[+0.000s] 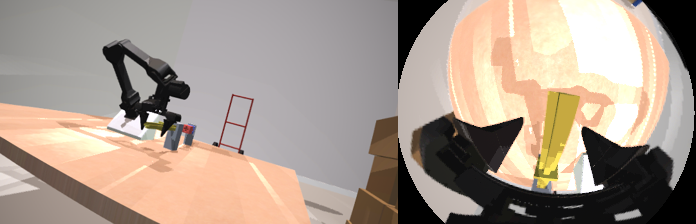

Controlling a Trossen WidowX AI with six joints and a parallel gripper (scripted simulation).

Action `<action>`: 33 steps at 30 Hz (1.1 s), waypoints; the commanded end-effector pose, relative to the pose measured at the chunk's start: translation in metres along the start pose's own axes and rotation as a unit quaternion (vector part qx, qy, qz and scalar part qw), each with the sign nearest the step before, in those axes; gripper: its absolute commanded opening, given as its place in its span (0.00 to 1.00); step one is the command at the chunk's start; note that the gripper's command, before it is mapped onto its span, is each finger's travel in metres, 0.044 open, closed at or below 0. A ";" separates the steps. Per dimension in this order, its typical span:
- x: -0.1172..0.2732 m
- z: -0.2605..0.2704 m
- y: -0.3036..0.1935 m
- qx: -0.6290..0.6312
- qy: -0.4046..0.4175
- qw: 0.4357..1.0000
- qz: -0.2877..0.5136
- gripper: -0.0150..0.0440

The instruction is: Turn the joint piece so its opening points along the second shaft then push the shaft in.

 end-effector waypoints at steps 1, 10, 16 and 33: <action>-0.004 -0.001 -0.001 0.003 -0.001 1.000 0.002 0.91; -0.004 -0.001 -0.001 0.003 -0.001 1.000 0.002 0.51; -0.004 -0.001 -0.001 0.003 -0.001 1.000 0.002 0.43; -0.004 -0.001 -0.001 0.003 -0.001 1.000 0.002 0.37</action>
Point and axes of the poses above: the point midway between the two fingers, 35 mm back from their tips, its own x axis back along the fingers, its own z axis across the jaws, y = z × x, the point moved 8 cm from there along x, back along the fingers, and after that the axes turned 5 degrees about -x, right-handed, at the moved point
